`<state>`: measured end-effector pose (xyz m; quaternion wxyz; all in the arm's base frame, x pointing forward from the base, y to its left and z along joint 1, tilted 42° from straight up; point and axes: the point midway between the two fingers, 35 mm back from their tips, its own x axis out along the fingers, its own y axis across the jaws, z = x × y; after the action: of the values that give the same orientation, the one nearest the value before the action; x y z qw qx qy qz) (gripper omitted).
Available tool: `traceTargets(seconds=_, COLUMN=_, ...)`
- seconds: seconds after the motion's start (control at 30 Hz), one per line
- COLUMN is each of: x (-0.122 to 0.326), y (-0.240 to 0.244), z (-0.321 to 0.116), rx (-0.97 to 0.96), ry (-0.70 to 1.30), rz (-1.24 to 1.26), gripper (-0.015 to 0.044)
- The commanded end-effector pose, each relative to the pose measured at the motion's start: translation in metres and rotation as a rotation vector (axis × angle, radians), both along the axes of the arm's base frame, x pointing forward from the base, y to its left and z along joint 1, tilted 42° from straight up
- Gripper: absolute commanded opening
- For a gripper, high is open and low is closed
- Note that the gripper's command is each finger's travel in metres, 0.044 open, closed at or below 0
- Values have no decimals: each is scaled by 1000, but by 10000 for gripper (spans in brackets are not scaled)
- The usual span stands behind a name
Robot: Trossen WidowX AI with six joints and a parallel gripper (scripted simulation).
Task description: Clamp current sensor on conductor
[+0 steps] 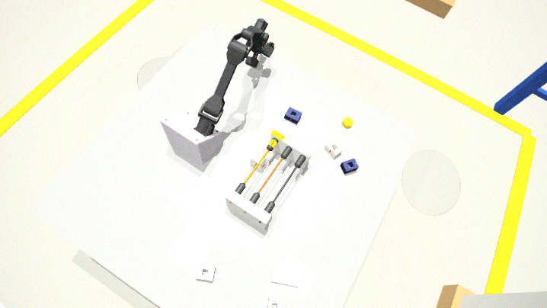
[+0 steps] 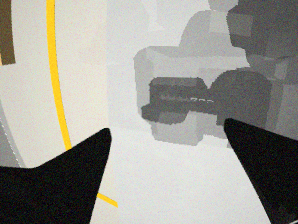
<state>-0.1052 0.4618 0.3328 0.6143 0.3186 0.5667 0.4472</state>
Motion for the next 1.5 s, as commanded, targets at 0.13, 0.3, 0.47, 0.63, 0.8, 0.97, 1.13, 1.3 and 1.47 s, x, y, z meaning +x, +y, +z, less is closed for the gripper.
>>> traceTargets(seconds=0.13, x=112, y=-13, z=3, rx=19, ry=-137, rz=-168, gripper=440)
traceTargets(seconds=0.3, x=183, y=-34, z=6, rx=39, ry=-257, rz=-265, gripper=440)
traceTargets(seconds=0.47, x=260, y=-73, z=9, rx=38, ry=-412, rz=-388, gripper=440)
traceTargets(seconds=0.63, x=328, y=-128, z=10, rx=4, ry=-584, rz=-518, gripper=440)
traceTargets(seconds=0.8, x=381, y=-196, z=9, rx=-71, ry=-768, rz=-653, gripper=440)
traceTargets(seconds=0.97, x=417, y=-275, z=6, rx=-197, ry=-957, rz=-789, gripper=440)
traceTargets(seconds=1.13, x=432, y=-359, z=0, rx=-383, ry=-1143, rz=-918, gripper=440)
traceTargets(seconds=1.3, x=428, y=-433, z=-7, rx=-604, ry=-1294, rz=-1019, gripper=440)
traceTargets(seconds=1.47, x=421, y=-462, z=-10, rx=-713, ry=-1349, rz=-1055, gripper=440)
